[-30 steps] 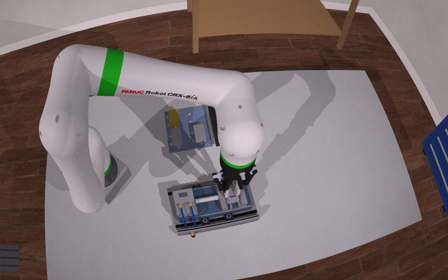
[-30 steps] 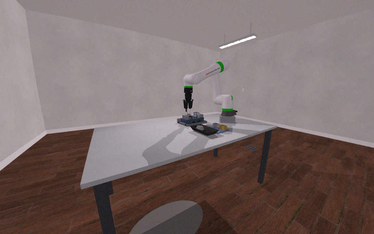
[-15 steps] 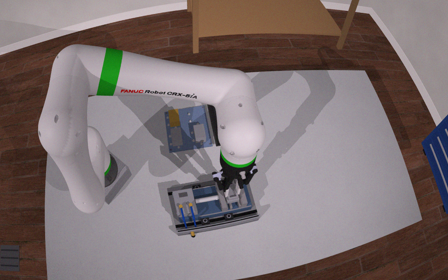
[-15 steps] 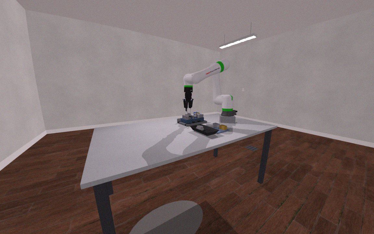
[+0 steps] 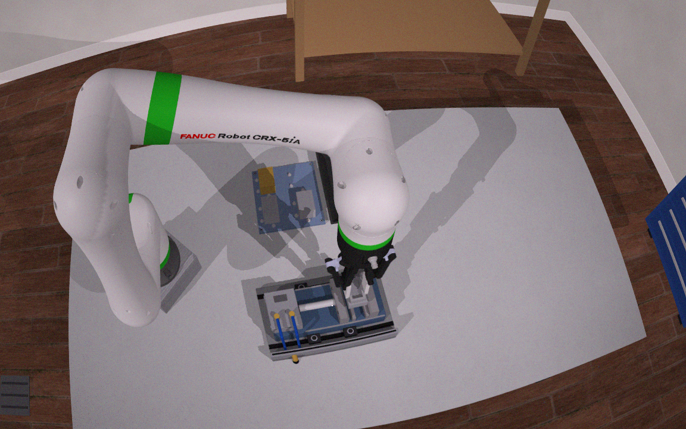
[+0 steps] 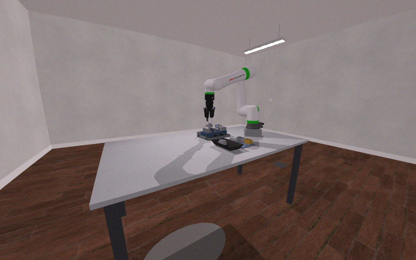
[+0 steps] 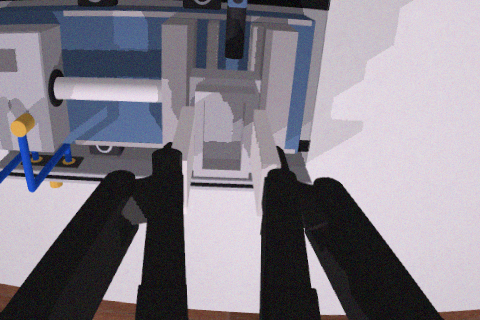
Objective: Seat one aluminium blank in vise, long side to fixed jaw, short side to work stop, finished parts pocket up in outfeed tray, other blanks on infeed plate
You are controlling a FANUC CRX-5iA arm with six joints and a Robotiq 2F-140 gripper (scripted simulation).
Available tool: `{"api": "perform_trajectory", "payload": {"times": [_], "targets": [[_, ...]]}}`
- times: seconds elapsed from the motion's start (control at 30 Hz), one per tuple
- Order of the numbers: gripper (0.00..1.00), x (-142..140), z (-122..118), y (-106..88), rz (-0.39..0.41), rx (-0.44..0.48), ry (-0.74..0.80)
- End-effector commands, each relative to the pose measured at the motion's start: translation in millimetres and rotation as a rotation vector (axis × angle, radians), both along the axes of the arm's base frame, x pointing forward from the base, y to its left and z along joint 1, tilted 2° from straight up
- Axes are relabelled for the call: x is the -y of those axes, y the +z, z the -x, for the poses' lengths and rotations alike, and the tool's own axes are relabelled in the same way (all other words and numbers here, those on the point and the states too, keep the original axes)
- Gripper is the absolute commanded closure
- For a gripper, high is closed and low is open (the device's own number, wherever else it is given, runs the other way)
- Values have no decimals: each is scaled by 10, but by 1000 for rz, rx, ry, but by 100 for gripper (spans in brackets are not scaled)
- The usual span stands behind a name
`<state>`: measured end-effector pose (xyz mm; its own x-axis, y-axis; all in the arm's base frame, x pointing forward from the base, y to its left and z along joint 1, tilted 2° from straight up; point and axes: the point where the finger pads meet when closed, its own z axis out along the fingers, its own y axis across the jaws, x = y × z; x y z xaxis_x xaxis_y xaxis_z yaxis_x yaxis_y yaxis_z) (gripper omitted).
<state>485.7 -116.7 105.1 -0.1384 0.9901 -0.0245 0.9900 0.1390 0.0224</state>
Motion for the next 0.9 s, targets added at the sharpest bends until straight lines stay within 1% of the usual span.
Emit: {"api": "perform_trajectory", "payload": {"times": [0.0, 0.3, 0.7, 0.8, 0.87], "targets": [[100, -1, -1, 33, 0, 0, 0], [100, -3, 2, 143, 0, 0, 0], [100, -8, 0, 162, 0, 0, 0], [100, -67, -27, 162, 0, 0, -1], [100, -163, -70, 162, 0, 0, -2]]}}
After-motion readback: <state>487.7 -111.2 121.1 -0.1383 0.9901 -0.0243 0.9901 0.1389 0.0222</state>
